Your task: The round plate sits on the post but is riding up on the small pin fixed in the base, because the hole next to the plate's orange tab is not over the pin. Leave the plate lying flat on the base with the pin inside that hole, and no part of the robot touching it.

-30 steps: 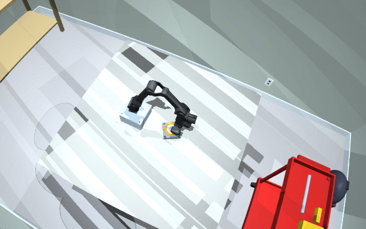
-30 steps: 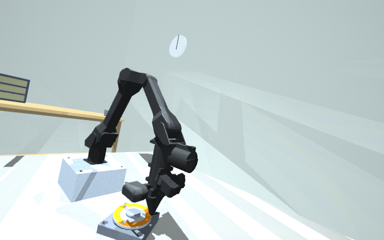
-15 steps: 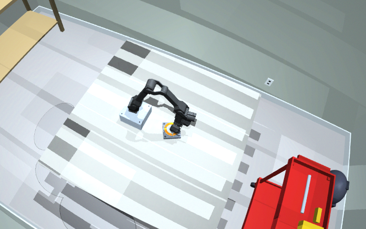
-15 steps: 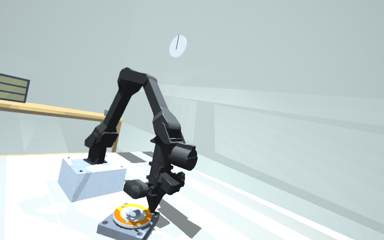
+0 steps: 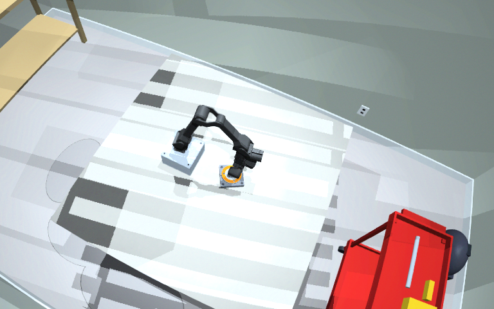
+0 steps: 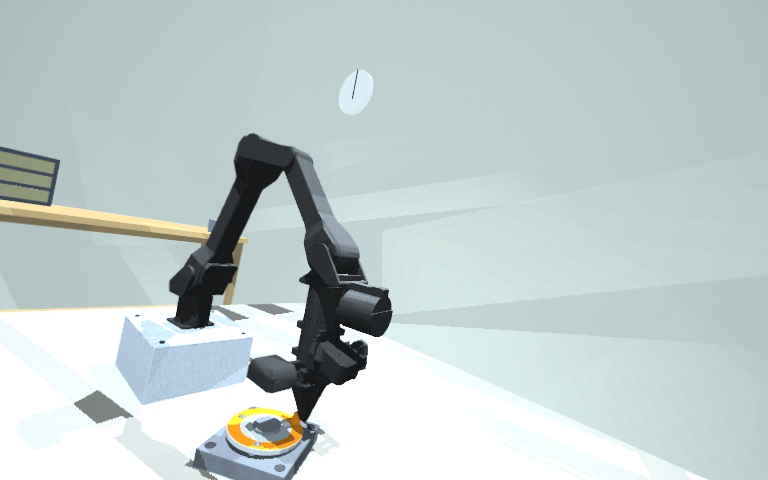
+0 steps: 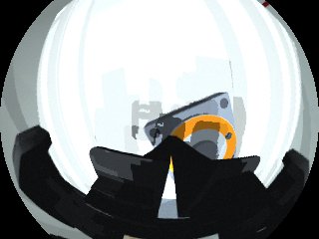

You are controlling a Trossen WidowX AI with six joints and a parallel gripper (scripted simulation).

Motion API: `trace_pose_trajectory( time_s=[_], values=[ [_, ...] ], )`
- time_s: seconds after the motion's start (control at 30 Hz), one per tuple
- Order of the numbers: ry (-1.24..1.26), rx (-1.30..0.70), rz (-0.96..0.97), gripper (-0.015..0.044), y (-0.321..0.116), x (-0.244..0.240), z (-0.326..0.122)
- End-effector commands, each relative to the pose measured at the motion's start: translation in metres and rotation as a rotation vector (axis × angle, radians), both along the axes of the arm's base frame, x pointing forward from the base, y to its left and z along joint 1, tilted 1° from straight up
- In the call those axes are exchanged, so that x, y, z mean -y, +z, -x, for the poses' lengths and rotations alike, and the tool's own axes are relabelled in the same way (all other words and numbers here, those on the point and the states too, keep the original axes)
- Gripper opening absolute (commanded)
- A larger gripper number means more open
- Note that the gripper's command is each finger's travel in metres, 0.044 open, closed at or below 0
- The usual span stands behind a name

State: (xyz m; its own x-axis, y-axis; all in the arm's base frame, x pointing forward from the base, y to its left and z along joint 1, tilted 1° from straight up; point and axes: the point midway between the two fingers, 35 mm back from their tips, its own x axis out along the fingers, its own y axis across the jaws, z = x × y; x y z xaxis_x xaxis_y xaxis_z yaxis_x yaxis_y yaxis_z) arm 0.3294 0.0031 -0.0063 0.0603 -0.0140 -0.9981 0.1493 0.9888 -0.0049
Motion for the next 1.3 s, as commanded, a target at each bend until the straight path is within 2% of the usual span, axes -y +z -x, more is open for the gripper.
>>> trace_pose_trajectory(
  time_s=[0.0,1.27],
  values=[
    [0.003,-0.011,-0.008,0.0000,-0.002,-0.004,0.006],
    [0.003,-0.013,-0.008,0.0000,-0.003,-0.008,0.025]
  ],
)
